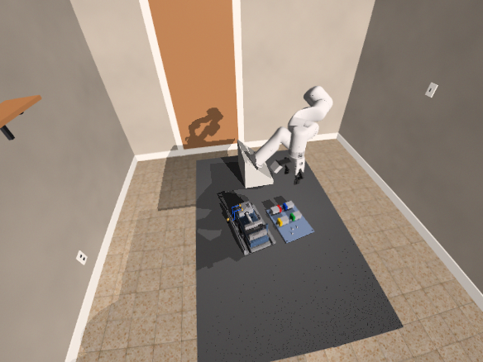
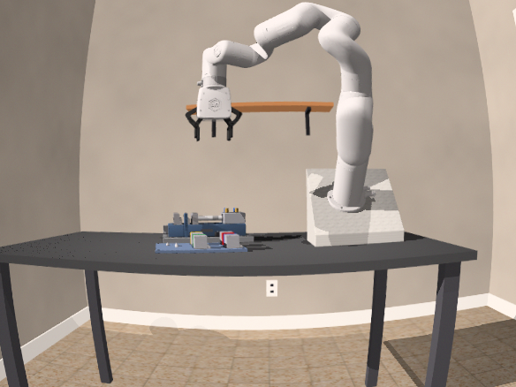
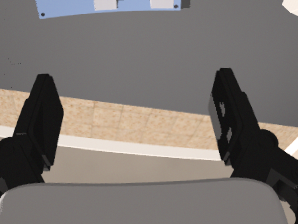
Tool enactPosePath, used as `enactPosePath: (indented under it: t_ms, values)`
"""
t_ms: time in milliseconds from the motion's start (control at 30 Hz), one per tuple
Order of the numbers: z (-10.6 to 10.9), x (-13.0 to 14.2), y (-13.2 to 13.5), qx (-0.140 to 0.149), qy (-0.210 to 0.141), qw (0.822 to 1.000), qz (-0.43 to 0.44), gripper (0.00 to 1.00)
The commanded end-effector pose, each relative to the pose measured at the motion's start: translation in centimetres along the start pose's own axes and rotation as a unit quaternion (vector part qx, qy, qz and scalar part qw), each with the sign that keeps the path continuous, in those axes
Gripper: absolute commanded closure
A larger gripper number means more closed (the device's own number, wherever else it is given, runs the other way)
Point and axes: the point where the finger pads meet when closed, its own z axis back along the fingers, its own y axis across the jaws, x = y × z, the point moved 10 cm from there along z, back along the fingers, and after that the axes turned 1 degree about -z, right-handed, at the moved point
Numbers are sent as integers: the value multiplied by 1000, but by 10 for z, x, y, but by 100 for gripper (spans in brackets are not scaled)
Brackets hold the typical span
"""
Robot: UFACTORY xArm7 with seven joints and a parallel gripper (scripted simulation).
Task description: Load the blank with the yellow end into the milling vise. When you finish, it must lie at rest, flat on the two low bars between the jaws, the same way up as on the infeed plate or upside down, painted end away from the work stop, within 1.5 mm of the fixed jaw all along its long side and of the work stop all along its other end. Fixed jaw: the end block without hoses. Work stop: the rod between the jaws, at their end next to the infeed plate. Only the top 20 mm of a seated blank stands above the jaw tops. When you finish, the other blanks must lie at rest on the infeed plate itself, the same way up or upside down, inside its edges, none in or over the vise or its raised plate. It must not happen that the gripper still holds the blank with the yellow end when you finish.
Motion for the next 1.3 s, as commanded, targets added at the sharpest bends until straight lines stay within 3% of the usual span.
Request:
enactPosePath:
  t_ms: [0, 1267]
  values:
    - [1, 0, -2, -2, 1, 1000, 0, 0]
    - [0, -1, -7, -2, 1, 1000, 0, 0]
